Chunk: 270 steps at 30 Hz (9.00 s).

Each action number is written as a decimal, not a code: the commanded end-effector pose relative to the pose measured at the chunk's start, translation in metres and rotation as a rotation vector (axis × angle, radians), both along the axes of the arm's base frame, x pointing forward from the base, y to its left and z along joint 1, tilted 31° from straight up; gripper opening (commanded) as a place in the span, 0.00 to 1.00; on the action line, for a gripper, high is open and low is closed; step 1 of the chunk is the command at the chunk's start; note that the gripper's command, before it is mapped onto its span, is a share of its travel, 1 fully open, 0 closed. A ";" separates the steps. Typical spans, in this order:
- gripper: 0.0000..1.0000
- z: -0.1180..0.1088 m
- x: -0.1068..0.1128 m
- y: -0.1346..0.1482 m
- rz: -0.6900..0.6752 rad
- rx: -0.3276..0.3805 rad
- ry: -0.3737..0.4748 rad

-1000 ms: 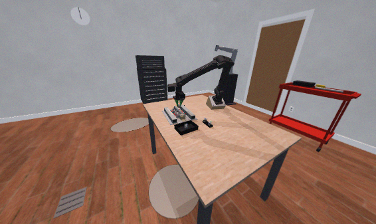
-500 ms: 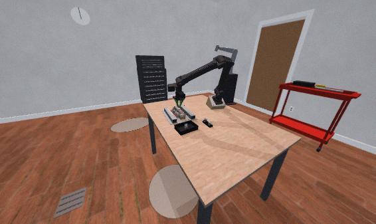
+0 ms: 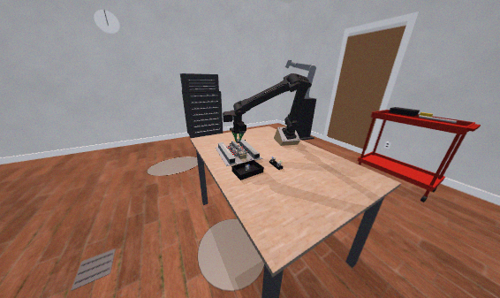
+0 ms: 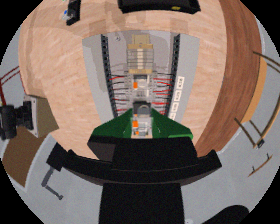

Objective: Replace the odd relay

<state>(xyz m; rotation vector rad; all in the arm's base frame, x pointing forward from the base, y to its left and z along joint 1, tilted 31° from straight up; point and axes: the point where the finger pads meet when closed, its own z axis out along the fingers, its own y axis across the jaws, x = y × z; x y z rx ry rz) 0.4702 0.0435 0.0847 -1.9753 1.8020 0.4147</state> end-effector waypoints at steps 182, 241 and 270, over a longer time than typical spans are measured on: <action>0.00 -0.042 0.008 0.030 0.003 0.002 -0.007; 0.00 -0.040 0.013 0.030 0.004 0.001 -0.023; 0.00 -0.037 0.018 0.030 0.004 0.001 -0.032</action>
